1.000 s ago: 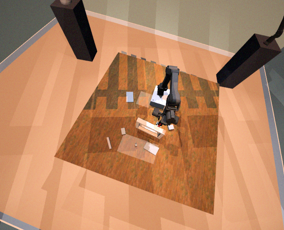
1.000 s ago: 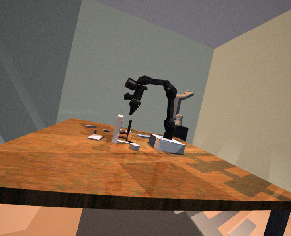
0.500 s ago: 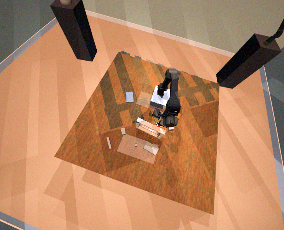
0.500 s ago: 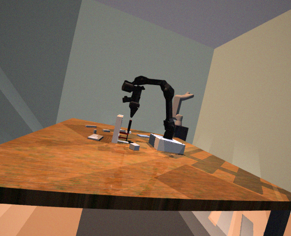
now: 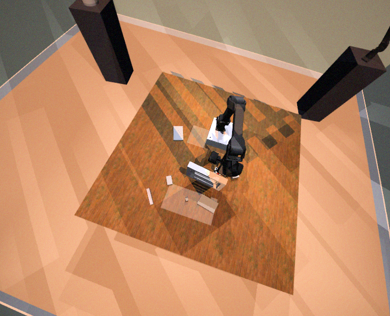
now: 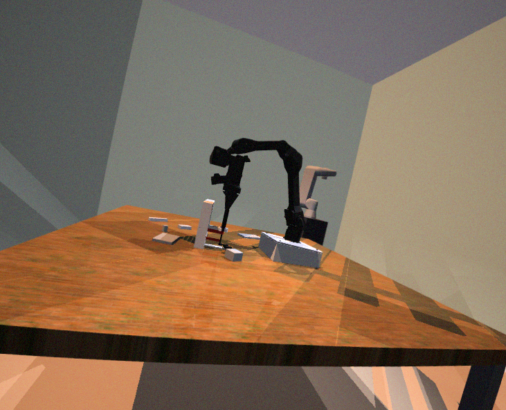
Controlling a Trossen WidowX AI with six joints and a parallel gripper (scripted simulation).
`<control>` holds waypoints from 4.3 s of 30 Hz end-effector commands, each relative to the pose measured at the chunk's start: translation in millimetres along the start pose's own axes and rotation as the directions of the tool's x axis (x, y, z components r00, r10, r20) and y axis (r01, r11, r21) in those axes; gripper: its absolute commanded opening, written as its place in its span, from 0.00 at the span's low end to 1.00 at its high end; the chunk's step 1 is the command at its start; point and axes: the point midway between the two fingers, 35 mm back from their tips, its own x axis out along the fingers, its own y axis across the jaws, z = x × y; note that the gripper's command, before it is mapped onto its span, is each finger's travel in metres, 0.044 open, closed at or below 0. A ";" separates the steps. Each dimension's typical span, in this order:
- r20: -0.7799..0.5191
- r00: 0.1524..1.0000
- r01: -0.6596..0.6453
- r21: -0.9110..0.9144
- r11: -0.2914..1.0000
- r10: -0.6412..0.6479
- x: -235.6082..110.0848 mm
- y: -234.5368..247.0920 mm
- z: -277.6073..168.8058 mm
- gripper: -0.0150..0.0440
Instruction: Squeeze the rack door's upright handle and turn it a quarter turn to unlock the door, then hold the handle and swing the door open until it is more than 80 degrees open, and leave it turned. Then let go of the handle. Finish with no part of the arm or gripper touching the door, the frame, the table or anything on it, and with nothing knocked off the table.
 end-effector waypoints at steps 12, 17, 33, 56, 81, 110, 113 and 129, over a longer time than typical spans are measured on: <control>-0.009 1.000 -0.001 0.005 1.000 0.001 26.7 0.1 -1.7 0.74; -0.009 1.000 -0.001 0.005 1.000 0.001 34.8 -0.1 -2.5 0.74; -0.010 1.000 -0.001 0.005 1.000 0.001 42.1 -0.4 -3.4 0.39; -0.009 1.000 -0.005 -0.401 0.916 0.001 42.1 -0.5 -3.4 0.28; -0.010 1.000 -0.010 -0.997 -0.074 0.001 42.1 -0.4 -3.4 0.28; -0.010 1.000 -0.009 -0.976 -0.219 0.001 42.1 -0.4 -3.5 0.74; -0.010 1.000 -0.010 -0.997 -0.072 0.001 42.1 -0.4 -3.4 0.74; -0.010 1.000 -0.008 -0.751 0.660 0.001 42.1 -0.4 -3.4 0.74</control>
